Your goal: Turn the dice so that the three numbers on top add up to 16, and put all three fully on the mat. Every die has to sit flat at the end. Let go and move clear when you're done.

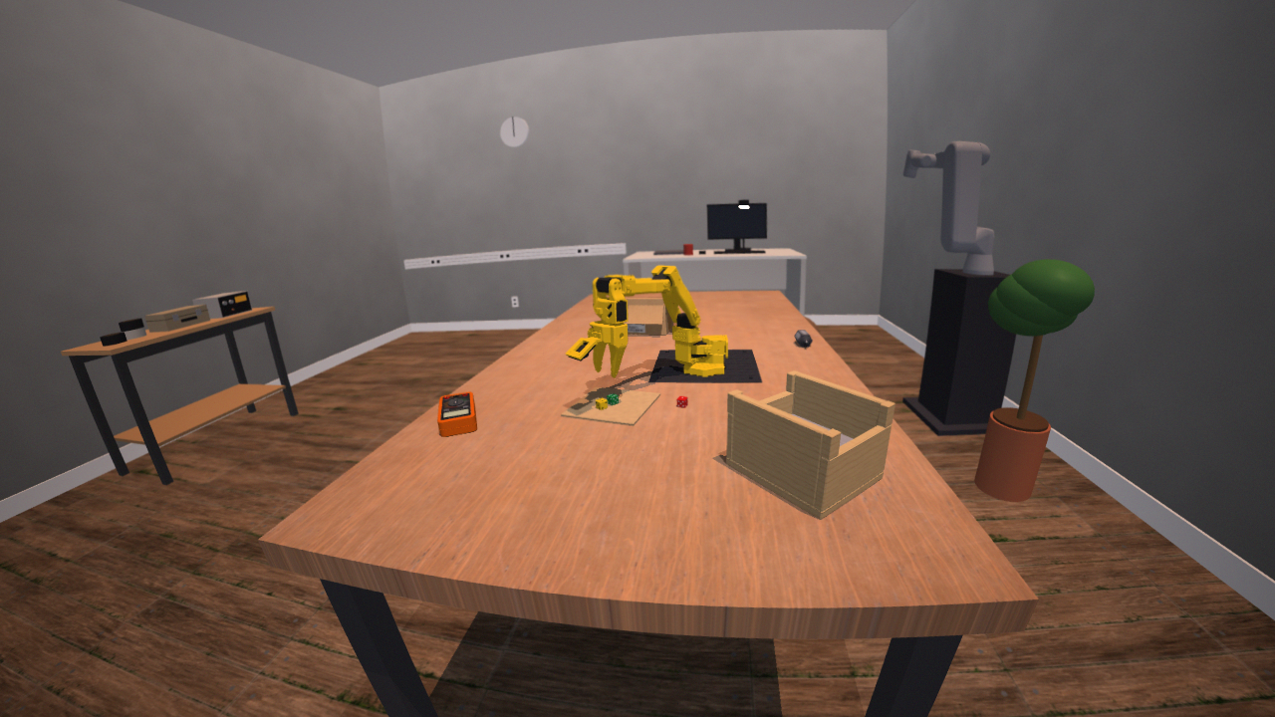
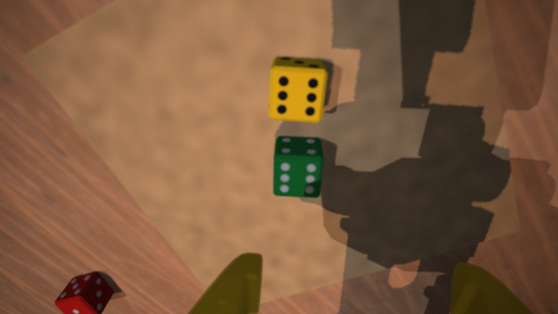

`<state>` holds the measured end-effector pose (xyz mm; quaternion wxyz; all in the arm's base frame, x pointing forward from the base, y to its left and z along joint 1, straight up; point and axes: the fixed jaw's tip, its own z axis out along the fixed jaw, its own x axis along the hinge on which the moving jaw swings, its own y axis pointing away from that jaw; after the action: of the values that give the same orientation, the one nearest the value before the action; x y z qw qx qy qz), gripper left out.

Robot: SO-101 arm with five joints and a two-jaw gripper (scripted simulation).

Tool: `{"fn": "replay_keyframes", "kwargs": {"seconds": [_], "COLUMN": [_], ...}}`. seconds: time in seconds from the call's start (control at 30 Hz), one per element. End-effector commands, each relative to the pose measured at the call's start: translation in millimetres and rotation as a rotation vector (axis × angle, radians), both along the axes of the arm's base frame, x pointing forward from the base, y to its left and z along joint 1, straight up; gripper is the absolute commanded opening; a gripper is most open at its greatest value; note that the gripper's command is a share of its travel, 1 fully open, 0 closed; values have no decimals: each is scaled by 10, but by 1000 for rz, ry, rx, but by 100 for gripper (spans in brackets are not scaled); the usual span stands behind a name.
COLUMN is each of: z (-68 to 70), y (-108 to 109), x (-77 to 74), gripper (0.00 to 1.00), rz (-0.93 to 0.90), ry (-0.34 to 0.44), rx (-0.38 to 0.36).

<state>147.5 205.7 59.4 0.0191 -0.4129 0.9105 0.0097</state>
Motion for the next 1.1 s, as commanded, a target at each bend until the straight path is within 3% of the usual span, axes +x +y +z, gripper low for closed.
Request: {"fn": "replay_keyframes", "kwargs": {"seconds": [0.0, 0.67, 0.8, 1.03, 1.07], "z": [47, 69, 184, 615, 615], "y": [12, 16, 36, 65, 65], "x": [-14, -10, 4, 26, 26], "gripper": [27, 27, 27, 26, 26], "rz": [0, 0, 0, 0, 0], "ry": [-7, -12, -43, -157, -157], "rx": [11, 19, 60, 211, 211]}}
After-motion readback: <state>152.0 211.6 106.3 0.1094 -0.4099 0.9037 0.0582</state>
